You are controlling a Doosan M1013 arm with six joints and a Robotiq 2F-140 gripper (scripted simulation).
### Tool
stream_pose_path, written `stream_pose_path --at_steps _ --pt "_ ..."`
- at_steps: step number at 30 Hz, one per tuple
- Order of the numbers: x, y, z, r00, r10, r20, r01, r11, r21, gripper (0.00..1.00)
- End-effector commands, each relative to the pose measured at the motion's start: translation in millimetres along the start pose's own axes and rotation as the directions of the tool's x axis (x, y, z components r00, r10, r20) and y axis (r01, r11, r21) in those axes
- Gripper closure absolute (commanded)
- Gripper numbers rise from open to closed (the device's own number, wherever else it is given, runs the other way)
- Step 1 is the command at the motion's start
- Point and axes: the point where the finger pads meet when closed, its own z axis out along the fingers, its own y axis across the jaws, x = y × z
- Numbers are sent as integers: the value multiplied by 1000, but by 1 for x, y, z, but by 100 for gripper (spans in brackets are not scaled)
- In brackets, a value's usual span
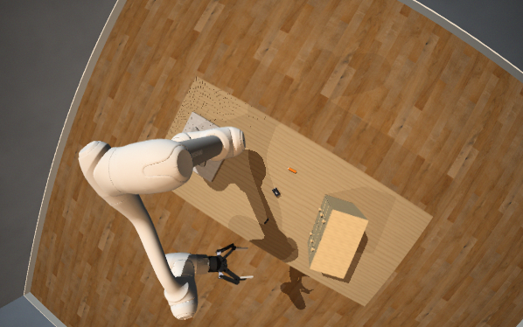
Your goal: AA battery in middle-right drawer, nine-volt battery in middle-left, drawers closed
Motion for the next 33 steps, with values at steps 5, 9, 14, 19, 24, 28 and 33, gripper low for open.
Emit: stream_pose_path --at_steps 5,9,14,19,24,28,33 --pt "0 0 0 1000 0 0 0 1000 0 0" --pt "0 0 0 1000 0 0 0 1000 0 0" --pt "0 0 0 1000 0 0 0 1000 0 0" --pt "-2 0 1 1000 -12 3 12 1000 -7 0" --pt "-60 19 27 952 -288 103 303 938 -171 0" --pt "-79 26 33 883 -434 182 468 848 -249 0" --pt "-113 41 39 776 -567 278 631 710 -312 0"
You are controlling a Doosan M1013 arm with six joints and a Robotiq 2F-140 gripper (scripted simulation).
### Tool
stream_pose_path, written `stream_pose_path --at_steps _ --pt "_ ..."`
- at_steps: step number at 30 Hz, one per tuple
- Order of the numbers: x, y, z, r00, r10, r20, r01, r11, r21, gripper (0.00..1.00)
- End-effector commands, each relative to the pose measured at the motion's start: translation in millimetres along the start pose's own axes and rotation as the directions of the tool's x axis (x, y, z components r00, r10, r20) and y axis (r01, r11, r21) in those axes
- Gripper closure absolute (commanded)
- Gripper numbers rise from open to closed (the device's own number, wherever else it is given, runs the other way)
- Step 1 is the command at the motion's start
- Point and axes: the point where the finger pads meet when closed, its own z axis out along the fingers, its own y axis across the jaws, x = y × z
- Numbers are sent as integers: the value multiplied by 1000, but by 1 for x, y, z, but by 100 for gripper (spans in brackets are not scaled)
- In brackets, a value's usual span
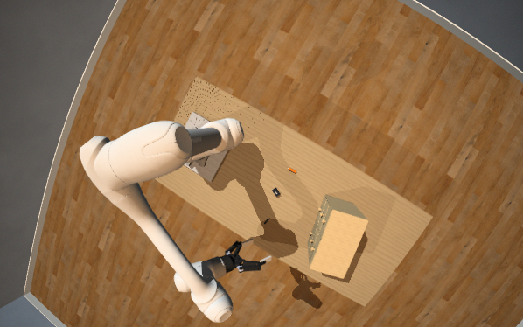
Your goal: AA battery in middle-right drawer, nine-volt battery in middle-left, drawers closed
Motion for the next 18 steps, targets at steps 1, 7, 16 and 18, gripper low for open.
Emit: stream_pose_path --at_steps 1,7,16,18 --pt "-25 -7 9 989 -141 45 145 985 -91 0" --pt "-51 -13 11 883 -434 178 467 846 -258 0" --pt "-71 -30 -4 630 -673 389 774 499 -390 0" --pt "-71 -30 -4 630 -673 389 774 499 -390 0"
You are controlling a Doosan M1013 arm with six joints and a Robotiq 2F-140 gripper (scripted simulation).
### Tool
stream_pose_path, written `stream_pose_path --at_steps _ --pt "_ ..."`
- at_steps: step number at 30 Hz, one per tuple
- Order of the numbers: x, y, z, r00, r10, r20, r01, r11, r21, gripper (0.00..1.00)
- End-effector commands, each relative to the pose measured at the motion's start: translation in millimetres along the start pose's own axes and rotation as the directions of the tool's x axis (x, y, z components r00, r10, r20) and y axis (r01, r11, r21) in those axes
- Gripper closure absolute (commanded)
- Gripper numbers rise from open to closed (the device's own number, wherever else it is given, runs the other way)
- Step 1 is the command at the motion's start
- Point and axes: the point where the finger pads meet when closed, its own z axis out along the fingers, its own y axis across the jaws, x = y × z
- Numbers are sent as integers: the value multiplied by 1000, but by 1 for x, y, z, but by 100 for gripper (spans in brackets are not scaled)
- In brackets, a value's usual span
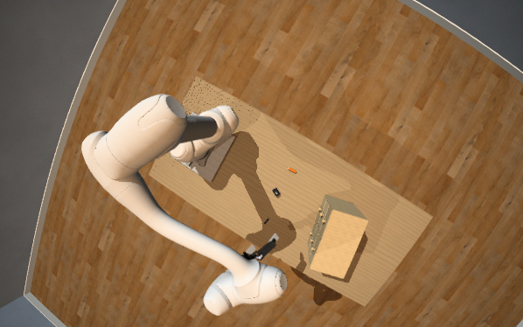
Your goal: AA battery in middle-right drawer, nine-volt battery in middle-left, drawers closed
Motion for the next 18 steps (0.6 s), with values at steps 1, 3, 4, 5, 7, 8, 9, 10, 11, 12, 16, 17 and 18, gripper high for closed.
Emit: stream_pose_path --at_steps 1,3,4,5,7,8,9,10,11,12,16,17,18 --pt "-2 -9 -12 974 -212 78 221 963 -153 0" --pt "0 -13 -20 954 -279 106 295 934 -203 0" --pt "1 -16 -28 942 -313 121 333 914 -229 0" --pt "1 -16 -28 937 -325 128 347 907 -238 0" --pt "3 -19 -36 917 -369 152 398 876 -273 0" --pt "3 -19 -37 914 -376 156 406 871 -278 0" --pt "3 -20 -37 913 -377 157 407 870 -279 0" --pt "3 -20 -37 913 -377 157 407 870 -279 0" --pt "3 -20 -37 913 -377 157 407 870 -279 0" --pt "3 -20 -37 913 -377 157 407 870 -279 0" --pt "3 -20 -37 913 -377 157 407 870 -279 0" --pt "3 -20 -37 913 -377 157 407 870 -279 0" --pt "3 -20 -37 913 -377 157 407 870 -279 0"
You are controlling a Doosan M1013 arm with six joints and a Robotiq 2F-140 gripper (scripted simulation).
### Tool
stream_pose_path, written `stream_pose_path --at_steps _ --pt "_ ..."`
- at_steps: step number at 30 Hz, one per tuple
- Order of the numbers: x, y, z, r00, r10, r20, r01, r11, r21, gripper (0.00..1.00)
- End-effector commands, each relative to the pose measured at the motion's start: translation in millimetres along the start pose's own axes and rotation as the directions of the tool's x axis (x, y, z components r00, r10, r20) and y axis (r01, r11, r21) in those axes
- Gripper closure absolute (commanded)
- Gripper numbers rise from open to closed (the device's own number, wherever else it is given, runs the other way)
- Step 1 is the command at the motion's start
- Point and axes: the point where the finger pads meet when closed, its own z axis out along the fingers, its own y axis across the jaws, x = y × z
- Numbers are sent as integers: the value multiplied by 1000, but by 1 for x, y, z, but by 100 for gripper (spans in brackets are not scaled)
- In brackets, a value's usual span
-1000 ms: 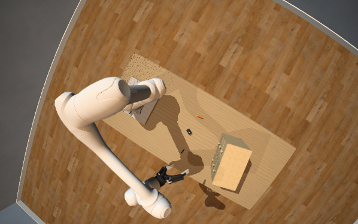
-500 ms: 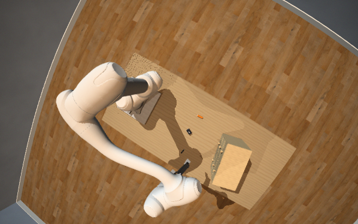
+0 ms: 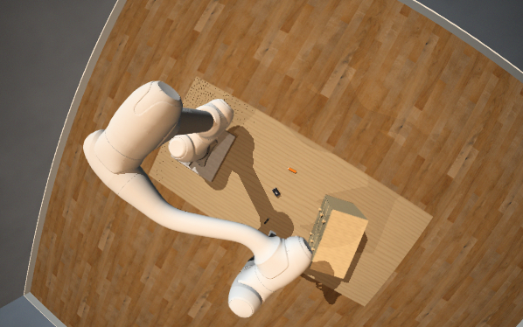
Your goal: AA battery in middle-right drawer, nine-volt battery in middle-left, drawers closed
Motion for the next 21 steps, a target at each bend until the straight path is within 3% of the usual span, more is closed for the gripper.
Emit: stream_pose_path --at_steps 1,7,9,11,12,13,16,18,21 --pt "1 0 0 1000 -12 6 12 1000 -7 0" --pt "1 0 1 1000 -15 6 15 1000 -7 0" --pt "3 1 22 998 -61 7 61 998 -7 0" --pt "5 1 64 988 -153 7 153 988 -7 0" --pt "5 1 64 988 -153 7 153 988 -7 0" --pt "5 1 84 981 -196 8 196 981 -6 0" --pt "5 1 84 981 -196 8 196 981 -6 0" --pt "4 0 104 970 -241 8 241 970 -6 0" --pt "4 0 106 970 -244 8 244 970 -6 0"
